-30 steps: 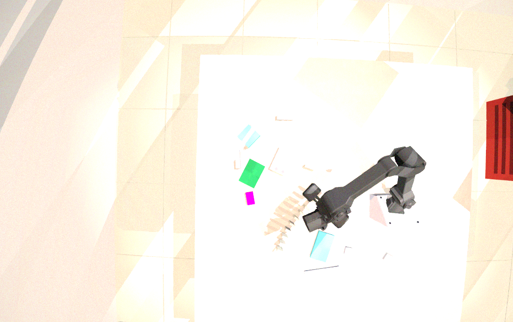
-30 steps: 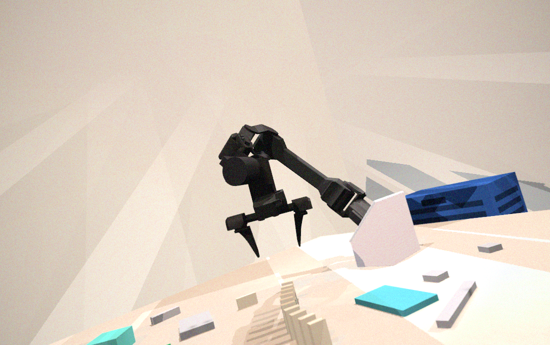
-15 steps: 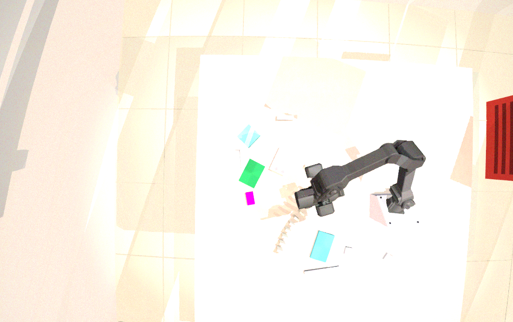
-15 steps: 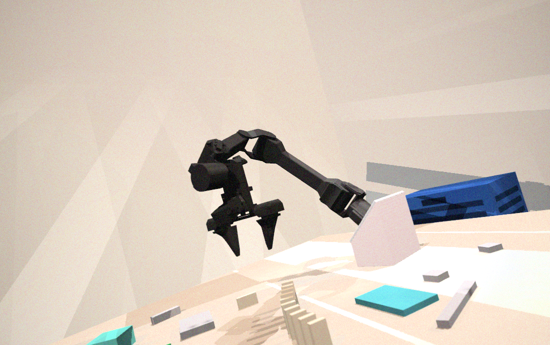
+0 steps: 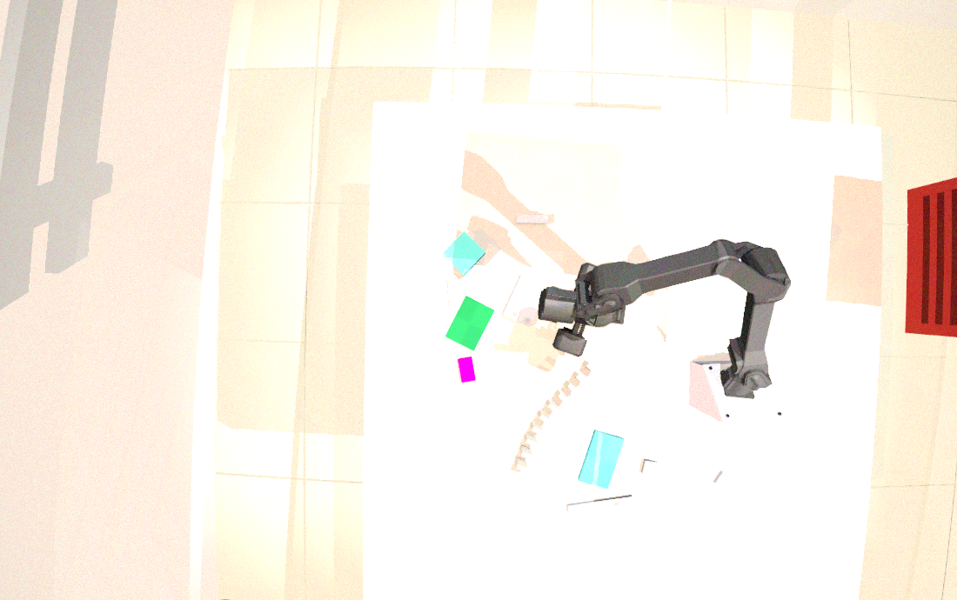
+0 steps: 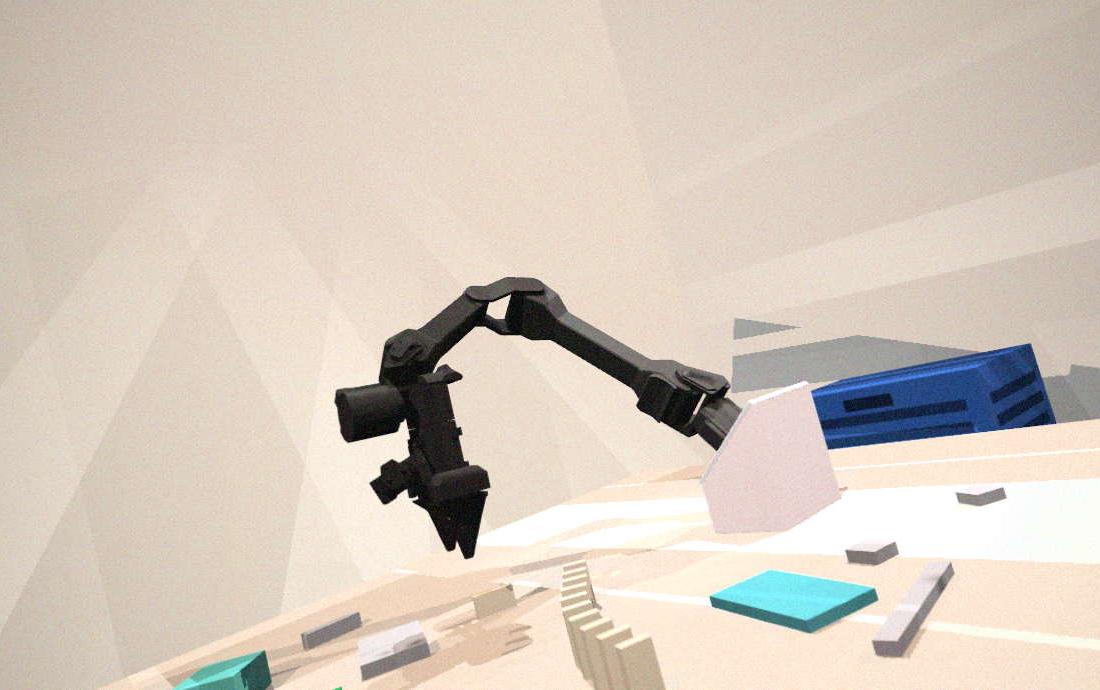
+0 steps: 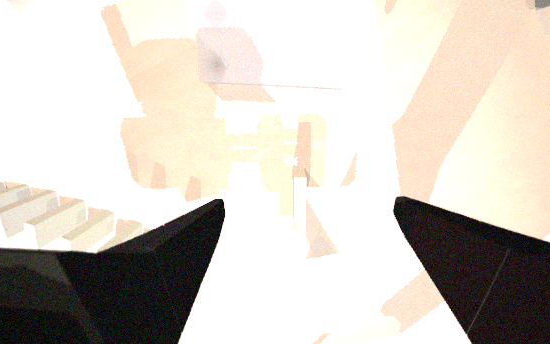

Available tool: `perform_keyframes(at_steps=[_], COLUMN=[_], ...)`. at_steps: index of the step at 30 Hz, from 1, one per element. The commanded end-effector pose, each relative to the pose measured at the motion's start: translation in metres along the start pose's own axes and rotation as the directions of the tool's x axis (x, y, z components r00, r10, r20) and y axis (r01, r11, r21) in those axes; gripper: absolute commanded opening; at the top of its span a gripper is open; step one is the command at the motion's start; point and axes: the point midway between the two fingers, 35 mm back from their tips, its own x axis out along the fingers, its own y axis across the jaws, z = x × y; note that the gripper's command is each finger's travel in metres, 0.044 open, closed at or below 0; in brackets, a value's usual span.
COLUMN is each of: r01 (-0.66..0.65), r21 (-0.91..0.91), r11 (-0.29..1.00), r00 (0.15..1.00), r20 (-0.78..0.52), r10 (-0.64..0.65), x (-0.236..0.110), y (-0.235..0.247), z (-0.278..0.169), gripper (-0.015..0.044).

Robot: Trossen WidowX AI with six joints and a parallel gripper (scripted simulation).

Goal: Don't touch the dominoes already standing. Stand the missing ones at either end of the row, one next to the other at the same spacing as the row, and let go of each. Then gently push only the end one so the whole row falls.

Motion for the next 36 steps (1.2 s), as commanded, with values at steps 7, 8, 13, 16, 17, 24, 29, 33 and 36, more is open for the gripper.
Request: perform_keyframes(at_steps=[7,8,13,16,17,24,29,33,36], r01=[0.010,0.010,0.010,0.010,0.011,0.011,0.011,0.011,0.011], r21=[-0.004,-0.004,-0.004,-0.004,-0.004,-0.004,-0.004,-0.004,-0.004], r11=[1.000,1.000,1.000,1.000,1.000,1.000,1.000,1.000,1.000], r00=[1.000,1.000,1.000,1.000,1.000,1.000,1.000,1.000,1.000], r20=[-0.027,-0.027,-0.027,-0.027,-0.027,-0.027,-0.027,-0.027,-0.027], r10=[-0.010,-0.010,-0.010,-0.011,-0.011,-0.011,-0.011,-0.011,-0.011], x=[0.055,0.055,0.062,0.067,0.069,0.070,0.070,0.070,0.070], y=[0.000,0.000,0.000,-0.001,-0.001,-0.001,-0.001,-0.001,-0.001], z=[-0.009,-0.009,-0.009,-0.009,-0.009,-0.009,-0.009,-0.009,-0.009], gripper=[0.0440,0.0440,0.0440,0.0440,0.0440,0.0440,0.0309,0.0204,0.0125])
